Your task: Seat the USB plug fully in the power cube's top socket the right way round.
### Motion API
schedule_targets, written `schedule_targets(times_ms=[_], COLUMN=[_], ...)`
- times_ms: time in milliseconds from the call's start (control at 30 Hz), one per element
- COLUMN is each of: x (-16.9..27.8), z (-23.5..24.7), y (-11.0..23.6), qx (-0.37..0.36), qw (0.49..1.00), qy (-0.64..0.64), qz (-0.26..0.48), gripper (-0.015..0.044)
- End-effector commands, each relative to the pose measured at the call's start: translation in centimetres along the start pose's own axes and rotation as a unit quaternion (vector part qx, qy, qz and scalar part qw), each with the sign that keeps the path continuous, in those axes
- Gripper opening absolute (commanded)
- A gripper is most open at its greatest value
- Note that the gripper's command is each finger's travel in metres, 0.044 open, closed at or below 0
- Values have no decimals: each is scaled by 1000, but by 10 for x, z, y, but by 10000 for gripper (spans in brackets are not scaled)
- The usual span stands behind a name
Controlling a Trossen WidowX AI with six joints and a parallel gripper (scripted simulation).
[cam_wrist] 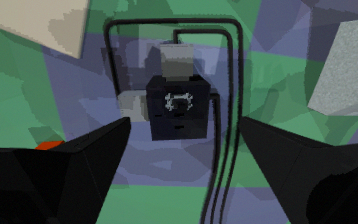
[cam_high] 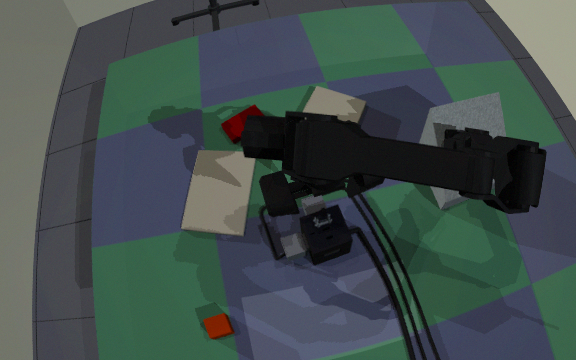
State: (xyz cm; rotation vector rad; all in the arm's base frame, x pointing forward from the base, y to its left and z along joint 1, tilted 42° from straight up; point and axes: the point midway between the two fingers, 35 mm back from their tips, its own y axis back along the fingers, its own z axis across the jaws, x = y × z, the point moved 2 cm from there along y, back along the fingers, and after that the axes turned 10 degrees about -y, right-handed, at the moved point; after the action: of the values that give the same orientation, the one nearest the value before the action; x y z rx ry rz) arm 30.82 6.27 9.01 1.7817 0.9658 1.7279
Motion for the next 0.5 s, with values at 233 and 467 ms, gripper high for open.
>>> schedule_targets(times_ms=[233, 467], x=[0, 0], z=[1, 0], y=[-8, -15], qx=[0, 0], qw=[1000, 1000], qy=[-4, -4], qz=[2, 2], gripper=[440, 440])
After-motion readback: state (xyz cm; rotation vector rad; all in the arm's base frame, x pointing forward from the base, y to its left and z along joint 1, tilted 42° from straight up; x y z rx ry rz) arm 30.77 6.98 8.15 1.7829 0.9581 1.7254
